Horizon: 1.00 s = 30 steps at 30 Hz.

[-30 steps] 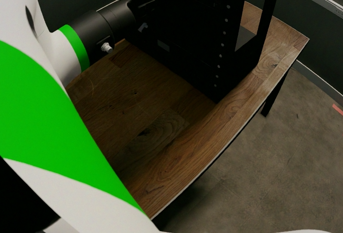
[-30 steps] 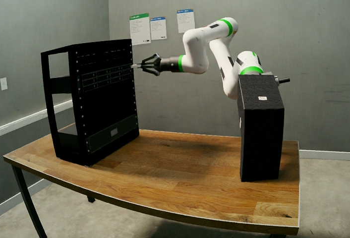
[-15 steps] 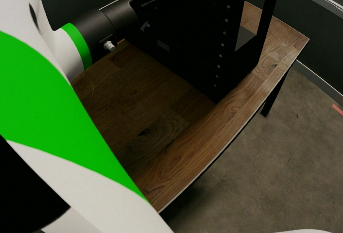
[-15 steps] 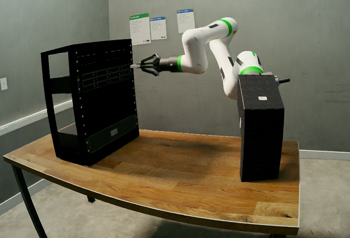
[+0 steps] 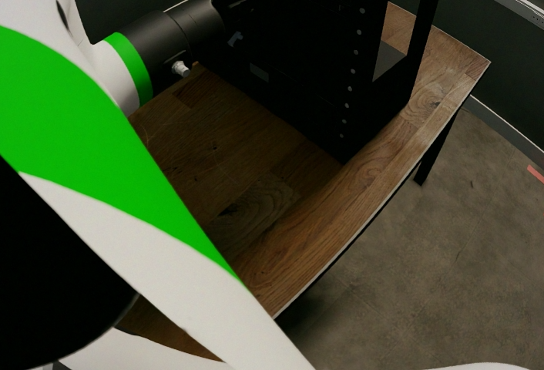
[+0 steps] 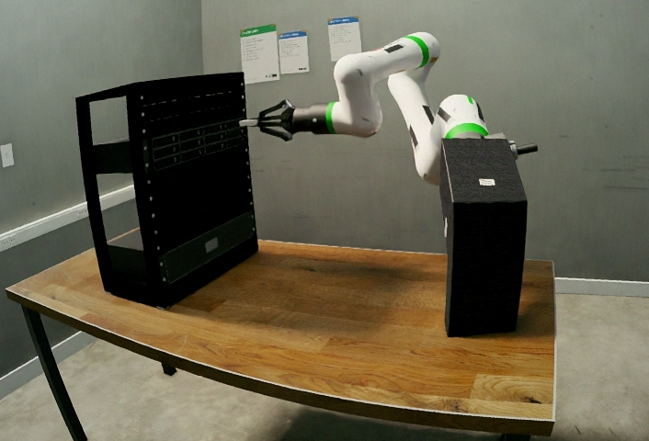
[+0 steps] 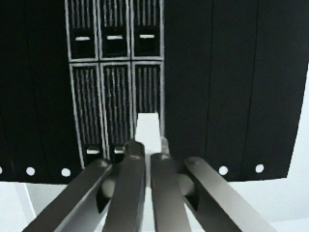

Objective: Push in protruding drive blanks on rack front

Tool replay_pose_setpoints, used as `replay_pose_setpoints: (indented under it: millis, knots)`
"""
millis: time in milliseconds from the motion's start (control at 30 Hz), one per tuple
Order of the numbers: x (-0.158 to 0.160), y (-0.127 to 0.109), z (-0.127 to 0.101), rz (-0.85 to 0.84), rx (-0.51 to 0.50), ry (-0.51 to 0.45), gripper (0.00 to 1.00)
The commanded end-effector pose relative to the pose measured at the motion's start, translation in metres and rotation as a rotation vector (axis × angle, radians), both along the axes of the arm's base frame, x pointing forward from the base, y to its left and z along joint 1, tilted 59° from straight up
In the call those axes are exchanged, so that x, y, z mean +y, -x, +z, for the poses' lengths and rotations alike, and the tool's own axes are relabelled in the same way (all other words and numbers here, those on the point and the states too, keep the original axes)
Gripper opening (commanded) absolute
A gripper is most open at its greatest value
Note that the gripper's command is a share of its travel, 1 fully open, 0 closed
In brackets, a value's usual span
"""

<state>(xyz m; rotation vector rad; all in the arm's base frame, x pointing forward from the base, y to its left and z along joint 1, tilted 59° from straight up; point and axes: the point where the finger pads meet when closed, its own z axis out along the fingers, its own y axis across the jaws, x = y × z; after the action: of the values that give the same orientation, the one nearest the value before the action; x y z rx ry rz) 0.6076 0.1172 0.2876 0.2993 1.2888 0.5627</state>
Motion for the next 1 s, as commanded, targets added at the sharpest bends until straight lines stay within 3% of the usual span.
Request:
replay_pose_setpoints:
  millis: [0,967]
  knots:
    - [0.001,0.000,0.001,0.001,-0.001,0.000,0.10]
    - [0.002,-0.012,0.004,0.001,-0.001,0.000,0.10]
